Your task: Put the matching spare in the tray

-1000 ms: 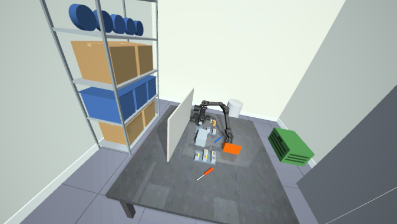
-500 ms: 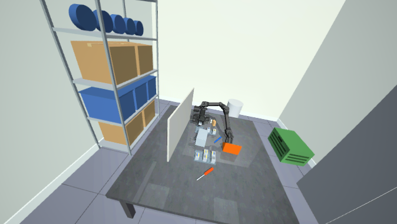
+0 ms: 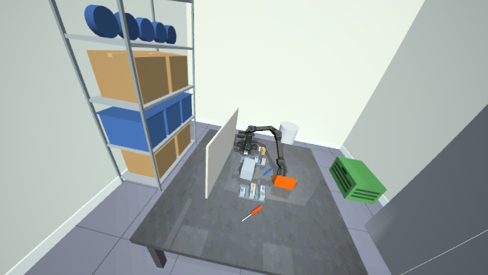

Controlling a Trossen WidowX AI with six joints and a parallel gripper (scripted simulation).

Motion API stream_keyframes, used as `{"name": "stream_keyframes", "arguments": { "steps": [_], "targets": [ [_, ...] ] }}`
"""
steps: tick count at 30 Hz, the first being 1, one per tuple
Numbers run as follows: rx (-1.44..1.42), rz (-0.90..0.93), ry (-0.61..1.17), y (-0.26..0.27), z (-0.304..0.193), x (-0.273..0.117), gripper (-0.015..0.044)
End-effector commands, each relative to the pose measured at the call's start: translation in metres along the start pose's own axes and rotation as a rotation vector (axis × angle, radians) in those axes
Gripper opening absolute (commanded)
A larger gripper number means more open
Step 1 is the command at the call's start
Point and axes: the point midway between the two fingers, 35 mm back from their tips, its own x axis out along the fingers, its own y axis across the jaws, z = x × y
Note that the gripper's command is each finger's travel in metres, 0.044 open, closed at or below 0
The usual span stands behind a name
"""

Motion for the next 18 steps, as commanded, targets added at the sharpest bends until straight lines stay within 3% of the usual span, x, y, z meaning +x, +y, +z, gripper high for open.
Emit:
{"name": "stream_keyframes", "arguments": {
  "steps": [1, 18],
  "targets": [
    [-0.009, 0.001, 0.005, 0.001, 0.001, 0.004, 0.0],
    [-0.009, 0.001, 0.005, 0.001, 0.0, 0.016, 0.0]
  ]
}}
